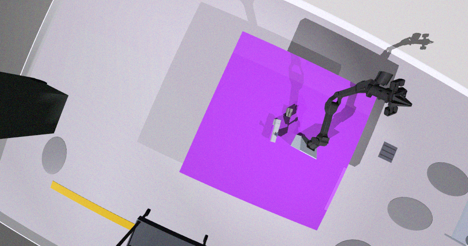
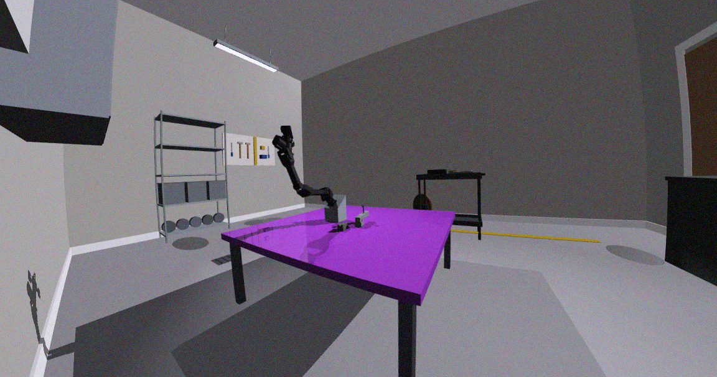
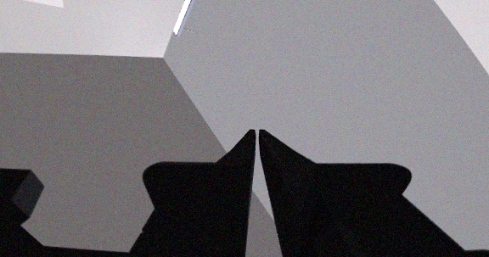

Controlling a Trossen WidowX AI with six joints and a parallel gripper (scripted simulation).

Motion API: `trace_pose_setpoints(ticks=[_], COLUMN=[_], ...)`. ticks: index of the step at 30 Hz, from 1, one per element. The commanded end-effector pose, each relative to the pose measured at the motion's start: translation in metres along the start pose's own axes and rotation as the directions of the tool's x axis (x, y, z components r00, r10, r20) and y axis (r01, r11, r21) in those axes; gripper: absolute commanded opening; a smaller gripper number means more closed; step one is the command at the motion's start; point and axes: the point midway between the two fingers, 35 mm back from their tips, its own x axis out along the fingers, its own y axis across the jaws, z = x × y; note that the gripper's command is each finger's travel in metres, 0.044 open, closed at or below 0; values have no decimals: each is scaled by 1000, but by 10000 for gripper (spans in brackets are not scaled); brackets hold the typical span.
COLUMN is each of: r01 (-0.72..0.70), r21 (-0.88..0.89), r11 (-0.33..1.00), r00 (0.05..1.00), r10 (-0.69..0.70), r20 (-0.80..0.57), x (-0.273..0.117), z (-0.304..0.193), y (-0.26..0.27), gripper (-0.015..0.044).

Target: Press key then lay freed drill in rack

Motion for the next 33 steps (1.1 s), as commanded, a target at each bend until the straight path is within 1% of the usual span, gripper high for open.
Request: trace_pose_setpoints(ticks=[1, 4, 8, 12, 16, 20, 25, 30, 33], r01=[-87, -95, -71, -10, 86, 206, 351, 485, 522], r21=[47, 109, 190, 264, 320, 344, 310, 227, 197], r11=[995, 990, 979, 964, 943, 916, 884, 845, 830], r00=[981, 942, 857, 739, 592, 423, 182, -65, -158], r10=[94, 124, 158, 185, 210, 233, 261, 293, 321], r20=[-172, -312, -490, -647, -778, -876, -948, -954, -934], x=[45, 66, 83, 88, 80, 59, 18, -39, -66], z=[-46, -86, -145, -207, -269, -330, -401, -460, -482], y=[37, 56, 77, 95, 111, 125, 140, 156, 165], gripper=[0, 0, 0, 0, 0, 0, 0, 0, 0])
